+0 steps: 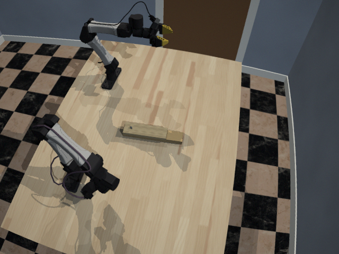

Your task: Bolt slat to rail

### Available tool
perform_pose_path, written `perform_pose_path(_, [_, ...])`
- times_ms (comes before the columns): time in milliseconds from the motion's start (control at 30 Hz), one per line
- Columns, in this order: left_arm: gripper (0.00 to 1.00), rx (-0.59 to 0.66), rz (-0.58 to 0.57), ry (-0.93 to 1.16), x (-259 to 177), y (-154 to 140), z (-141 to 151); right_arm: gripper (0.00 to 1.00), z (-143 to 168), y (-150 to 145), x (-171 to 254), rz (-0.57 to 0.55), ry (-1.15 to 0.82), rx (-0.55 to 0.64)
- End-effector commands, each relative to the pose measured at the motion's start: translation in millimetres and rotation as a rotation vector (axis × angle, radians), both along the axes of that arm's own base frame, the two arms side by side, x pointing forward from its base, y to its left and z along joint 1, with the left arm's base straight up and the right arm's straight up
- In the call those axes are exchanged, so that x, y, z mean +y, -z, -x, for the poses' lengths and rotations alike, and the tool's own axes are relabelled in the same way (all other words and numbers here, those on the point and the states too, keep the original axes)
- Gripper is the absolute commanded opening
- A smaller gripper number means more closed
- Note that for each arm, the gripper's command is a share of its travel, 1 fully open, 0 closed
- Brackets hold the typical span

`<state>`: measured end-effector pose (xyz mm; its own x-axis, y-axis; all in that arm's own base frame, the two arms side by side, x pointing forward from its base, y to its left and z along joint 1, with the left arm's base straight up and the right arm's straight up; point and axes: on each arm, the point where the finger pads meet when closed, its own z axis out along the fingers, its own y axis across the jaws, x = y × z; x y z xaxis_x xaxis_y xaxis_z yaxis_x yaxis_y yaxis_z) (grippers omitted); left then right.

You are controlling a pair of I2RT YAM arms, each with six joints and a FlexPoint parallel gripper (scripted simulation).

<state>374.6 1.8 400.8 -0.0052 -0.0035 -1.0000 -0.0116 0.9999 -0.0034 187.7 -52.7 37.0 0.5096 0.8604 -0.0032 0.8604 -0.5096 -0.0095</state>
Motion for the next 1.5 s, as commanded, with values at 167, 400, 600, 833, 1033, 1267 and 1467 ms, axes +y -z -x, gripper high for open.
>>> perform_pose_path(167, [1.00, -0.018, -0.004, 0.012, -2, -6, 0, 0.14, -2, -20, -1, 0.001, 0.017, -0.025])
perform_pose_path(400, [1.00, -0.018, -0.004, 0.012, -2, -6, 0, 0.14, -2, -19, -1, 0.000, 0.015, -0.021])
perform_pose_path(600, [1.00, -0.018, -0.004, 0.012, -2, -6, 0, 0.14, -2, -19, -1, 0.000, 0.015, -0.021])
perform_pose_path(833, [1.00, -0.018, -0.004, 0.012, -2, -6, 0, 0.14, -2, -19, -1, 0.000, 0.015, -0.021])
perform_pose_path(1033, [1.00, -0.018, -0.004, 0.012, -2, -6, 0, 0.14, -1, -16, -1, 0.002, 0.006, -0.016])
perform_pose_path(1267, [1.00, -0.018, -0.004, 0.012, -2, -6, 0, 0.14, -19, -22, 14, -0.005, -0.299, -0.008])
perform_pose_path(1467, [1.00, -0.018, -0.004, 0.012, -2, -6, 0, 0.14, -39, -27, 36, -0.007, -0.668, -0.009])
